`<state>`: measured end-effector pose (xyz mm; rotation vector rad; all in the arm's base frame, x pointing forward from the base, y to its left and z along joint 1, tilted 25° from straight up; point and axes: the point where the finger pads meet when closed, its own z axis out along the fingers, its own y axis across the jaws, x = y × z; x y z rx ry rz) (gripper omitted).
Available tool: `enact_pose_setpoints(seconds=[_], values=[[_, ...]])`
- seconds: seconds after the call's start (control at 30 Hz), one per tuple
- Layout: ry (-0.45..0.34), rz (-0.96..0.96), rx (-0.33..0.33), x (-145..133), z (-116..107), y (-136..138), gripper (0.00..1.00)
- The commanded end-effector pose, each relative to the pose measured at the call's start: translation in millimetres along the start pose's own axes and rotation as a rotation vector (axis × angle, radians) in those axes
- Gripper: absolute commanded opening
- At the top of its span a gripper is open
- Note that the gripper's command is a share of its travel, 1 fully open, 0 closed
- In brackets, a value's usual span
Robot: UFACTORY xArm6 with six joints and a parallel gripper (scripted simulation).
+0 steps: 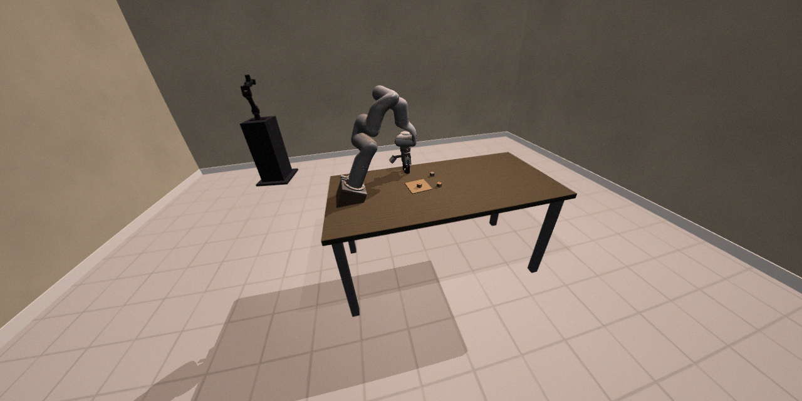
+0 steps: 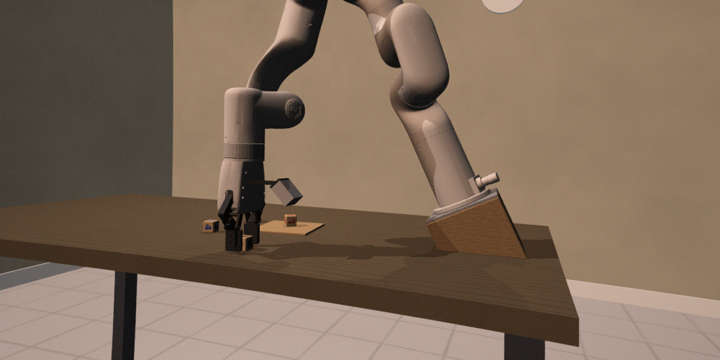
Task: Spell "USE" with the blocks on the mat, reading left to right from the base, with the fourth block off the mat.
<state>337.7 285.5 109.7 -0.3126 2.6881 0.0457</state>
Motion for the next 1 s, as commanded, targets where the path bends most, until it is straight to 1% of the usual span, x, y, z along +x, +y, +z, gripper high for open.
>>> enact_pose_setpoints(seconds=[0.0,0.03,0.57,0.6,0.97], values=[[-0.003,0.0,-0.002,-1.2,-0.8,0.6,0.63],[-0.003,0.0,-0.002,-1.2,-0.8,0.6,0.42],[-0.003,0.0,-0.002,-1.2,-0.8,0.6,0.42],[-0.003,0.0,-0.002,-1.2,-0.8,0.6,0.21],[-0.003,0.0,-0.002,-1.2,-0.8,0.6,0.21]])
